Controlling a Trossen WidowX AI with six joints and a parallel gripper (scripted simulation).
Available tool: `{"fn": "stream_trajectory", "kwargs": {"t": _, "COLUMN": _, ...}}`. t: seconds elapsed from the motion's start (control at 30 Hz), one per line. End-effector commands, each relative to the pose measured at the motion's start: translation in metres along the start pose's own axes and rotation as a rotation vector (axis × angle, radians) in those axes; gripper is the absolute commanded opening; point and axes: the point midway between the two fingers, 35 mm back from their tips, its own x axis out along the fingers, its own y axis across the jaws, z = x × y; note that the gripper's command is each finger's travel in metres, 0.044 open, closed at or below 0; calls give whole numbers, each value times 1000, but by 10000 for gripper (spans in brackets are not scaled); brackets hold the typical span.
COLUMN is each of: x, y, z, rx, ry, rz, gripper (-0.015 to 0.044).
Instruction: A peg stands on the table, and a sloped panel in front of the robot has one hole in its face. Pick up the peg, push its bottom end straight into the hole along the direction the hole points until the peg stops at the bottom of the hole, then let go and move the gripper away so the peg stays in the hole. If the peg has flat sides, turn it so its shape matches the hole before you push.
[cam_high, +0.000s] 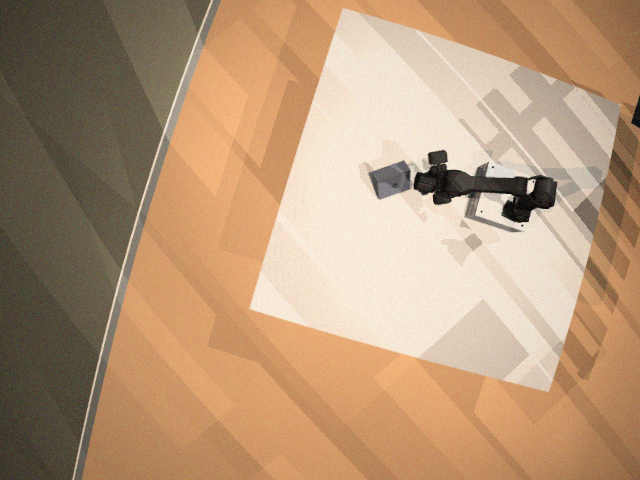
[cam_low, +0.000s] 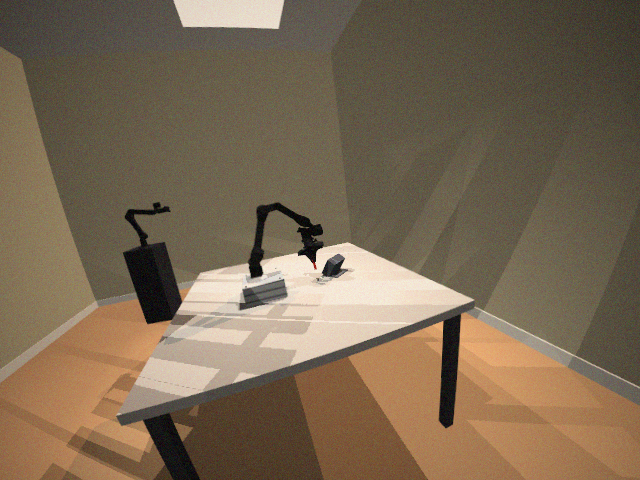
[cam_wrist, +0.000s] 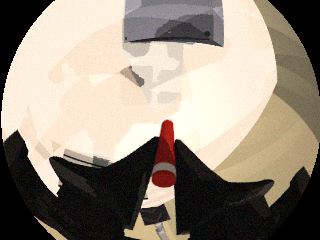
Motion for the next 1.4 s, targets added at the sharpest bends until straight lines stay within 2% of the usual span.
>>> {"fn": "stream_trajectory", "kwargs": {"t": 0.0, "x": -1, "y": 2, "z": 6, "rx": -36, "ry": 0, "rz": -23, "gripper": 0}}
{"fn": "stream_trajectory", "kwargs": {"t": 1.37, "x": -26, "y": 32, "z": 51, "rx": -330, "ry": -15, "rz": -233, "gripper": 0}}
